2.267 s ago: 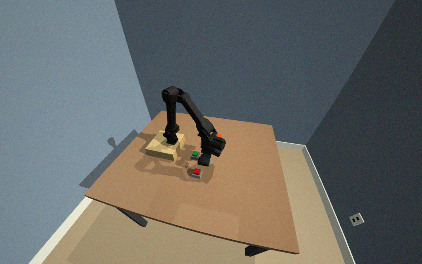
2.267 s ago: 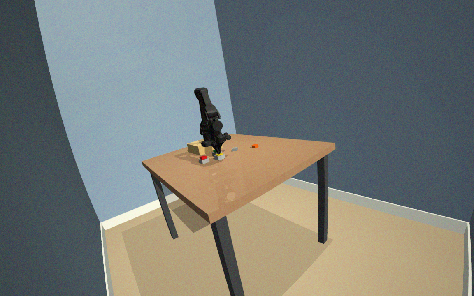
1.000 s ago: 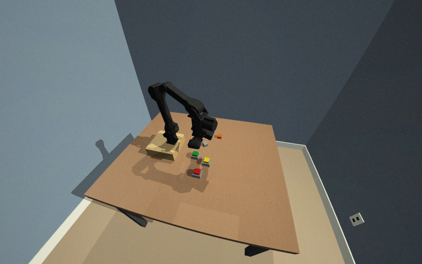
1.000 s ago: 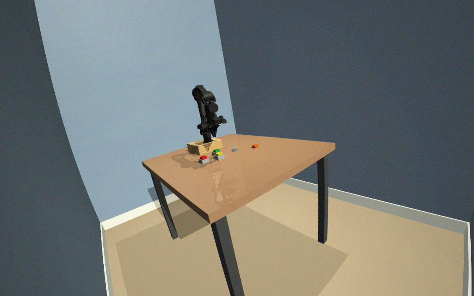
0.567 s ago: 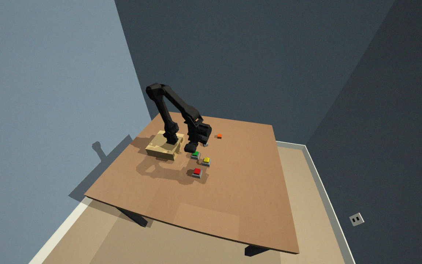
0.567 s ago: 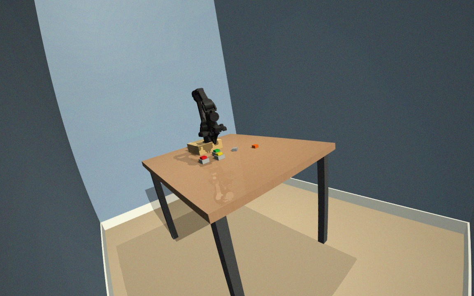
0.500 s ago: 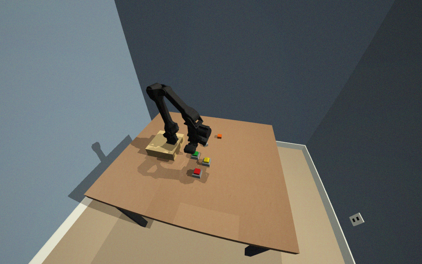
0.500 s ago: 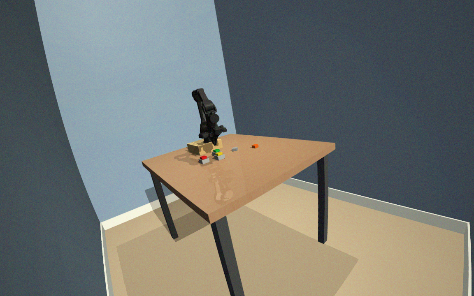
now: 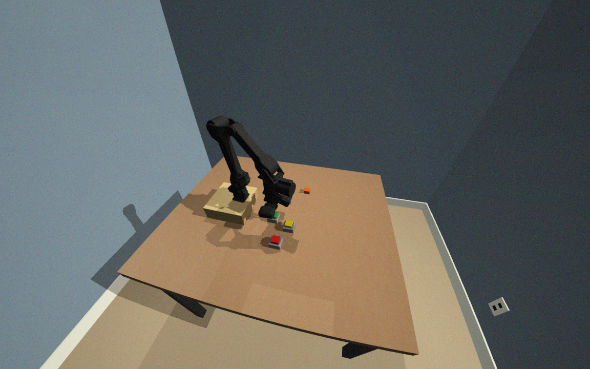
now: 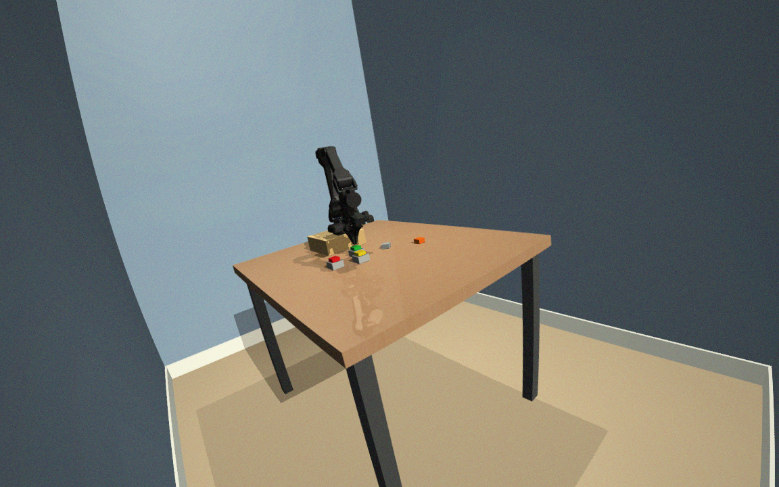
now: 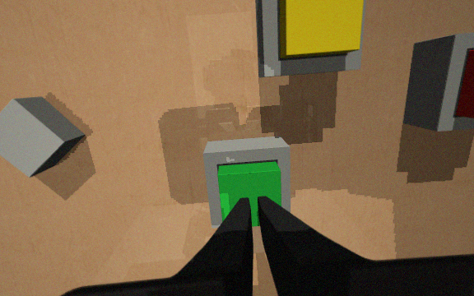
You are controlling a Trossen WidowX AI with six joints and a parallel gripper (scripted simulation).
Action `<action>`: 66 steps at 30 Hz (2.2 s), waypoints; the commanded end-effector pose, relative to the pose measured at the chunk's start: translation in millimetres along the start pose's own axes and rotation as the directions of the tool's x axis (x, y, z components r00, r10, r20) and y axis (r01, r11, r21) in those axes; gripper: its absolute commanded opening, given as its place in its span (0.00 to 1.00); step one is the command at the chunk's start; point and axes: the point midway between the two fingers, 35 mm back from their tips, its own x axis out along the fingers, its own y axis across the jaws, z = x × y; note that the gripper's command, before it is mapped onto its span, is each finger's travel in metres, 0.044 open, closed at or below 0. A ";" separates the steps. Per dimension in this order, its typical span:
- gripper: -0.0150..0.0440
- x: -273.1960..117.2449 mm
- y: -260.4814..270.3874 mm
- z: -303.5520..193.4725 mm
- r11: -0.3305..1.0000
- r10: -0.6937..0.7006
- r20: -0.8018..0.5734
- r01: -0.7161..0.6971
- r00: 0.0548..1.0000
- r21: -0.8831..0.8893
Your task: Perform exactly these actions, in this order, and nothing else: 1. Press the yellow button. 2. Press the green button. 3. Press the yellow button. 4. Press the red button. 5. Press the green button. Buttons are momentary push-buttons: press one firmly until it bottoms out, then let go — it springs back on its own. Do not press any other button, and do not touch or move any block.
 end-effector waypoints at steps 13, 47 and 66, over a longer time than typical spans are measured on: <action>0.29 16.6 0.6 -2.6 1.000 0.001 -0.007 -0.001 1.000 0.007; 0.29 -80.8 -5.4 13.5 1.000 0.001 -0.005 -0.001 1.000 0.007; 0.29 -16.8 -35.7 83.4 1.000 -0.002 0.000 0.002 1.000 0.007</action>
